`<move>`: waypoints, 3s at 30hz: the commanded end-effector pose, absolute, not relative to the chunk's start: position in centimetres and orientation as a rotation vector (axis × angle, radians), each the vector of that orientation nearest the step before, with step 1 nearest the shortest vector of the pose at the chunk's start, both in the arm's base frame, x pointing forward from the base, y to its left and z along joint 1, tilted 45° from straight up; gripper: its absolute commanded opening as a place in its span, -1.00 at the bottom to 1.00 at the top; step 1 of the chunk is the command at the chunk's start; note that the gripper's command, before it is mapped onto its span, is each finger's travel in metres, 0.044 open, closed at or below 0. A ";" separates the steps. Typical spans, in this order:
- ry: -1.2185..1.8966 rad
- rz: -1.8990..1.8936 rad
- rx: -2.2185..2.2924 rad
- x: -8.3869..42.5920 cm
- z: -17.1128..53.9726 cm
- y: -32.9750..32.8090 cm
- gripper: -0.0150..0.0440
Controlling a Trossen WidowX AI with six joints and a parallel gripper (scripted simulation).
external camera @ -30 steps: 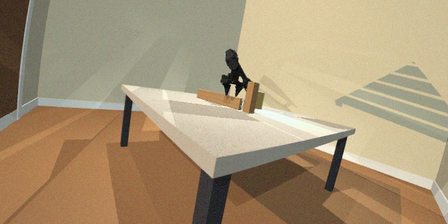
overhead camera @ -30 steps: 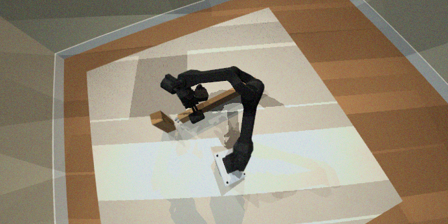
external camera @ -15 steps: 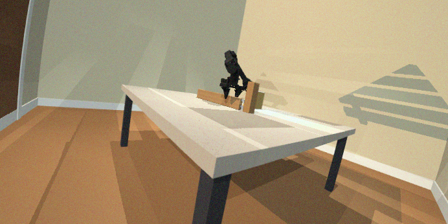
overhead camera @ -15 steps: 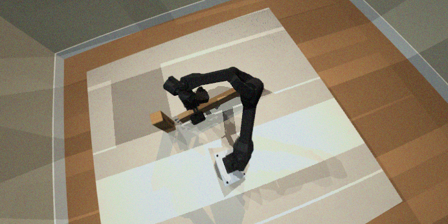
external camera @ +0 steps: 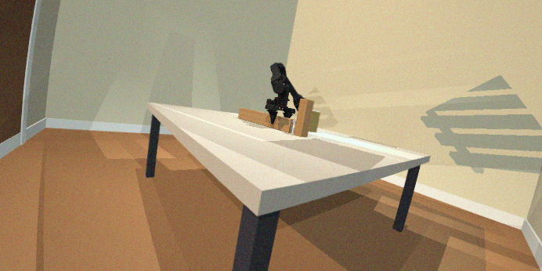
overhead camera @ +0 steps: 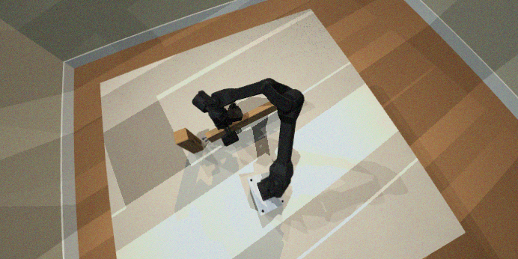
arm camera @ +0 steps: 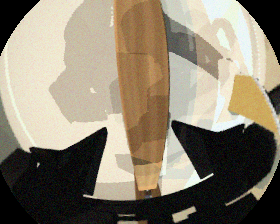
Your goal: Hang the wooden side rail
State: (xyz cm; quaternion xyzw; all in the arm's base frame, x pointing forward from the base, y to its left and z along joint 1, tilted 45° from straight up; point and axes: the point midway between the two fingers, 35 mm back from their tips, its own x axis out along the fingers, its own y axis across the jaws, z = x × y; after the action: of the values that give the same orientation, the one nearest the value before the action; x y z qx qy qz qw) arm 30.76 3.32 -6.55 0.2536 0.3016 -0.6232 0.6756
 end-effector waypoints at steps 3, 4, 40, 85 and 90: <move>0.681 -1.400 0.554 30.6 -6.9 3.0 0.82; 0.681 -1.400 0.554 30.6 -6.9 3.0 0.73; 0.623 -1.435 0.622 29.5 -6.9 3.0 -0.49; 0.623 -1.435 0.623 29.3 -6.8 3.3 -0.49; 0.623 -1.435 0.623 29.3 -6.7 3.3 -0.49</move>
State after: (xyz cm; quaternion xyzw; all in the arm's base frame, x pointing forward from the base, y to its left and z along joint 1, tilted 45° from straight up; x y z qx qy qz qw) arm 29.19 3.03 -6.83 0.2693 0.2793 -0.6364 0.6667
